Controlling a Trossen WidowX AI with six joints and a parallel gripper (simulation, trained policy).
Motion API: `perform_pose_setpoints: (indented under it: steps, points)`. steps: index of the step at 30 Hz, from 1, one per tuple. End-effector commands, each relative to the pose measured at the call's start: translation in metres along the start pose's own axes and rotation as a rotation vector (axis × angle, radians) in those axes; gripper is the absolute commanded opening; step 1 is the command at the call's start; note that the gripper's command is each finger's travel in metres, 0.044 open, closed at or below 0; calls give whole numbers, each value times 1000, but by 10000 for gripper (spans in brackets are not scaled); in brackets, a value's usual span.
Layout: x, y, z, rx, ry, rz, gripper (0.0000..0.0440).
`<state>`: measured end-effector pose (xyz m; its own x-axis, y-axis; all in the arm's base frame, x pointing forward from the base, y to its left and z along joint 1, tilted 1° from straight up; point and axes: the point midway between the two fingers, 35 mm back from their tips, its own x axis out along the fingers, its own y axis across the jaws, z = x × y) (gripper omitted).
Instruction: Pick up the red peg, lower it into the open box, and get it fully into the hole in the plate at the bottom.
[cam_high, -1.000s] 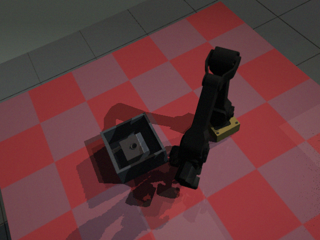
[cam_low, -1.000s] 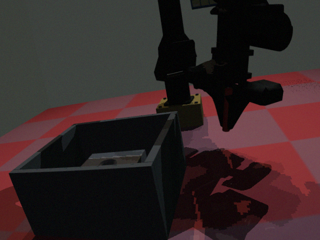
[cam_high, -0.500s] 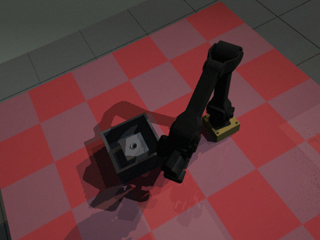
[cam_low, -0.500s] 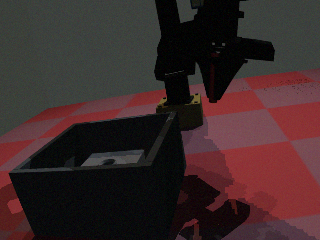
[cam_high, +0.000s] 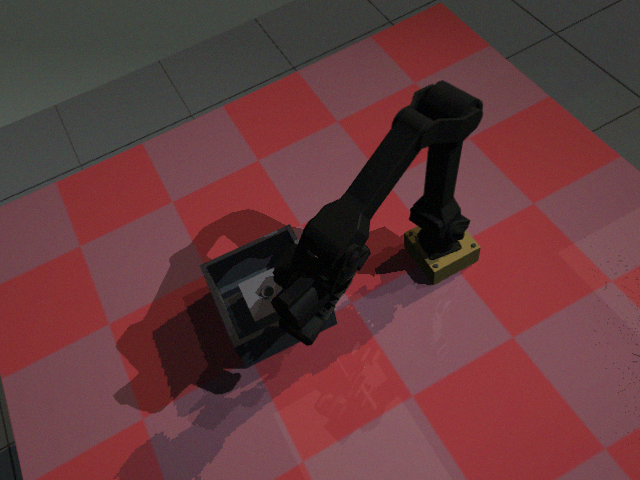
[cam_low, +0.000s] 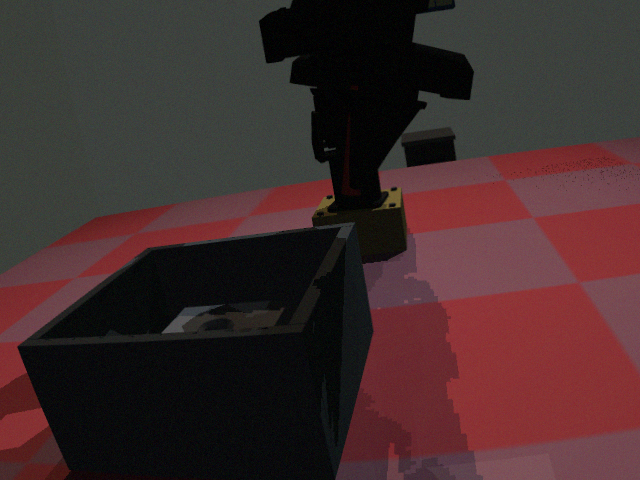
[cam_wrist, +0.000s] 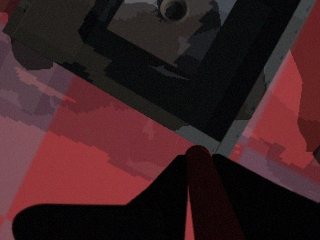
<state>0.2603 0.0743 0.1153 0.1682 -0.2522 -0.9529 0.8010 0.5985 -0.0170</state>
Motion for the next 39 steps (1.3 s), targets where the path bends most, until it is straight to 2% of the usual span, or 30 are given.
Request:
perform_pose_setpoints:
  steps: [1,18,31,34,39]
  points:
    - [4,4,21,32,-22,0,0]
    - [50,8,91,43,-22,3,0]
    - [89,8,106,-70,53,25,1]
    - [97,7,103,-100,83,23,34]
    - [109,6,100,-126,125,21,148]
